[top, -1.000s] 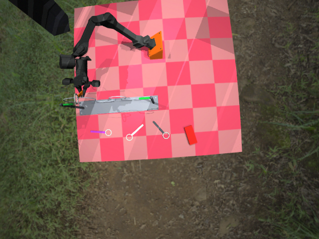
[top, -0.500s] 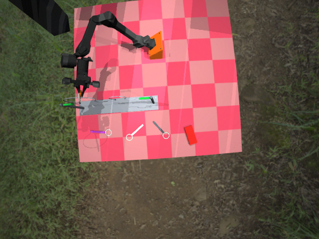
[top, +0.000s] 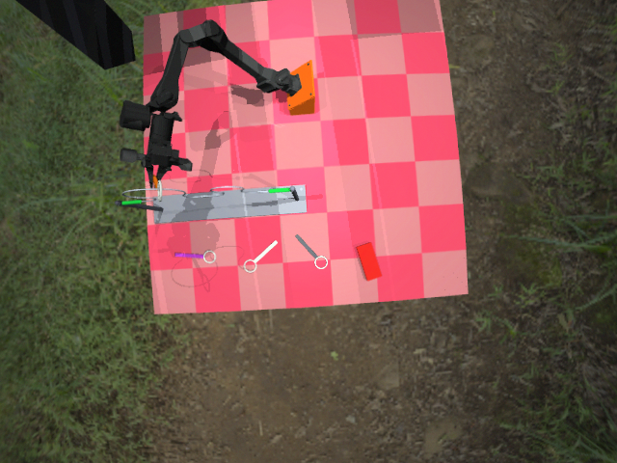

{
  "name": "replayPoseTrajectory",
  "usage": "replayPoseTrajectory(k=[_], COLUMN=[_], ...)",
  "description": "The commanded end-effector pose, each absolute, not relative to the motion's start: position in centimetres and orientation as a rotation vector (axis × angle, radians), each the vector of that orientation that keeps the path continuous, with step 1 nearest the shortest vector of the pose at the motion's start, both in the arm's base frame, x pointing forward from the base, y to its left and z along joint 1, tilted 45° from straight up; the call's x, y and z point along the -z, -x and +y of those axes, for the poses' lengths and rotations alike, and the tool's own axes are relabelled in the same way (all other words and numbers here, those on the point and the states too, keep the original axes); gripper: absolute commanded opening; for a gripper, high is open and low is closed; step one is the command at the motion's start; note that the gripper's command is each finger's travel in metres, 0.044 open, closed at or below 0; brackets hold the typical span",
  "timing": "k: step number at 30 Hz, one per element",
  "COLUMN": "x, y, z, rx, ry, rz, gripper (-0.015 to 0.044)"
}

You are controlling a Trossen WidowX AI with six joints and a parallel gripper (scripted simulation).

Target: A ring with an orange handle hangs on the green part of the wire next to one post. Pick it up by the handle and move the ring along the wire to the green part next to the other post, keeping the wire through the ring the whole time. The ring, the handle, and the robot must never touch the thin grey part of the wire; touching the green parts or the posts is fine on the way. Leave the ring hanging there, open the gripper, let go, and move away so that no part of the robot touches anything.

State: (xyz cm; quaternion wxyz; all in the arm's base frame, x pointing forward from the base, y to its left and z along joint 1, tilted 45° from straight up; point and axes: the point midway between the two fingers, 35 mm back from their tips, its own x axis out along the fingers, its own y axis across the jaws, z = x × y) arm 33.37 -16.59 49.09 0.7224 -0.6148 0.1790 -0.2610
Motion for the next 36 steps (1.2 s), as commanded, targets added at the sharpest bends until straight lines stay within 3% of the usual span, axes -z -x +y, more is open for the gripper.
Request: replayPoseTrajectory(k=[1, 36], x=[-49.6, -50.9], y=[-33.1, -33.0], z=[-16.4, -16.3], rx=[0.585, 0.640], ry=[1.401, 1.841], rz=[0.377, 0.340], gripper=[-0.0150, -0.0150])
